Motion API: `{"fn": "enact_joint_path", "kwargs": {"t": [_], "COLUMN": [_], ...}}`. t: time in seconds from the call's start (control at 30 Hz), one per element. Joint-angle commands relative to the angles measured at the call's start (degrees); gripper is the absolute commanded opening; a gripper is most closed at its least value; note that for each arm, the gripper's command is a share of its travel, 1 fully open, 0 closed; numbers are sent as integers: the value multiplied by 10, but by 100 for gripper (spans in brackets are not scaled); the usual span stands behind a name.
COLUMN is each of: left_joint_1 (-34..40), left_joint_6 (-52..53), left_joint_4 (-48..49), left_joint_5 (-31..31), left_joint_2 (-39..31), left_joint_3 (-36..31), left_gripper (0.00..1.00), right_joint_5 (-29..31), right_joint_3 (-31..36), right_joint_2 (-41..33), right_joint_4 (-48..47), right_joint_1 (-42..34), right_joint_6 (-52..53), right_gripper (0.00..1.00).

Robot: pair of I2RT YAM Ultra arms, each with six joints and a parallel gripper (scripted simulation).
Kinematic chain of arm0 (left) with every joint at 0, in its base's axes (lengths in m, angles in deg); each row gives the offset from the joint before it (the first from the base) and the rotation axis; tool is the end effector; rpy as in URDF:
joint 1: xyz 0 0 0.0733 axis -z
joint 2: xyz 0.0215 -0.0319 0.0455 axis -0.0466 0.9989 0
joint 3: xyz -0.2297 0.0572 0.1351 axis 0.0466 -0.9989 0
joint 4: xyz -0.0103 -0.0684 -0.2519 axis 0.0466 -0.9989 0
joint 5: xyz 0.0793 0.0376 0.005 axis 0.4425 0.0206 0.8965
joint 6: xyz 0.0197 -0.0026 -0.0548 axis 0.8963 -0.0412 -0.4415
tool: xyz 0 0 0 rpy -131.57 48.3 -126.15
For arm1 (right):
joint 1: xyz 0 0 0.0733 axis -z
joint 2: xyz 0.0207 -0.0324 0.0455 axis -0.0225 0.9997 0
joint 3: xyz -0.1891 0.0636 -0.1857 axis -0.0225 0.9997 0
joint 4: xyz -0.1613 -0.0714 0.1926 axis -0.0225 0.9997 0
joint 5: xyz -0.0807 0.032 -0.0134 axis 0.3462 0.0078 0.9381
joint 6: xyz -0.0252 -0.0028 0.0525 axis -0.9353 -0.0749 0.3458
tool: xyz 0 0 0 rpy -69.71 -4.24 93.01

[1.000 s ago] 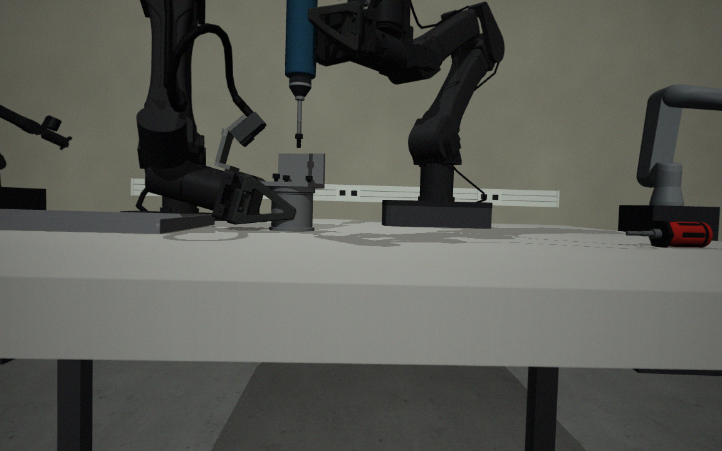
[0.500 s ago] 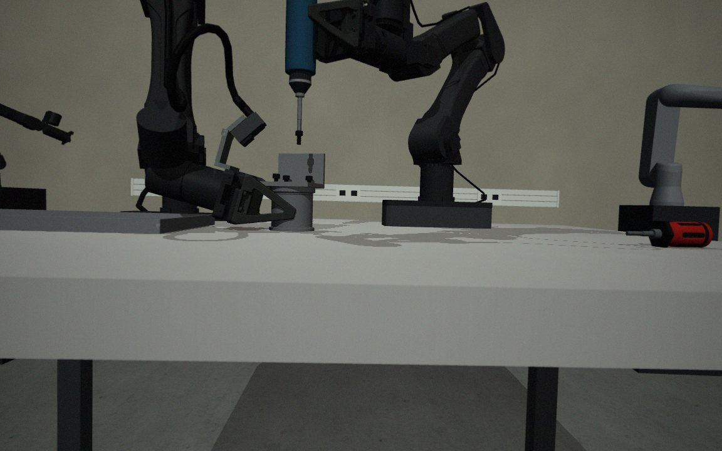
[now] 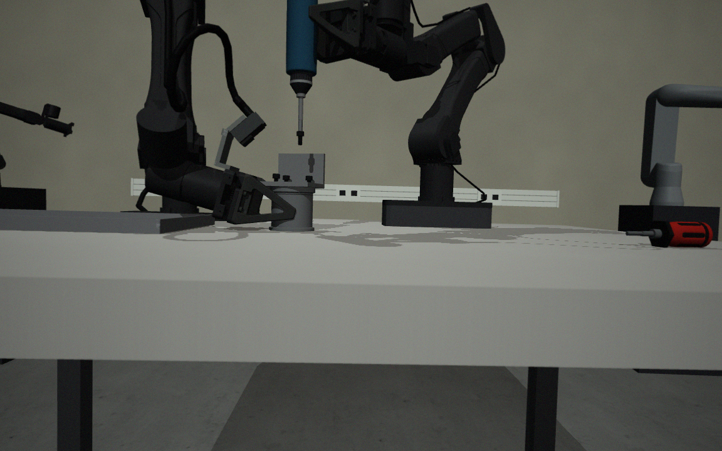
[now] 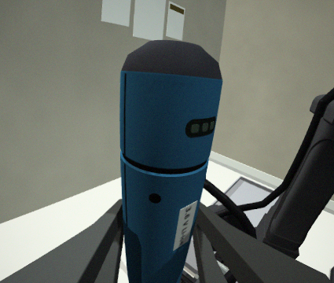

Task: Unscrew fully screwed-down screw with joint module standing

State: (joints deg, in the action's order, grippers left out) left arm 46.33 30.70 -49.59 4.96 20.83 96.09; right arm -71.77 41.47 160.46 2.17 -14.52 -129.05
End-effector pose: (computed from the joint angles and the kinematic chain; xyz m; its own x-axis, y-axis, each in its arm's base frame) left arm 0.1517 -0.1432 0.2472 -0.0155 -0.0005 -0.9999 0.6878 0.7259 -0.0111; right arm 0.2535 0.1135 0.0570 0.0027 -0.2542 -0.9671 -1.0000 -0.0043 -0.0016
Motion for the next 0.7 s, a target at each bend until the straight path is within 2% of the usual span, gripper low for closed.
{"fn": "enact_joint_path", "kwargs": {"t": [0.0, 0.67], "left_joint_1": [-7, -6], "left_joint_6": [4, 5], "left_joint_4": [40, 41], "left_joint_5": [1, 4], "left_joint_2": [-16, -22], "left_joint_3": [35, 36], "left_gripper": [42, 42], "right_joint_5": [-9, -9], "right_joint_3": [0, 0], "right_joint_2": [-8, -8], "right_joint_4": [1, 1], "right_joint_1": [-7, -7], "right_joint_6": [-2, -2], "right_gripper": [59, 59]}}
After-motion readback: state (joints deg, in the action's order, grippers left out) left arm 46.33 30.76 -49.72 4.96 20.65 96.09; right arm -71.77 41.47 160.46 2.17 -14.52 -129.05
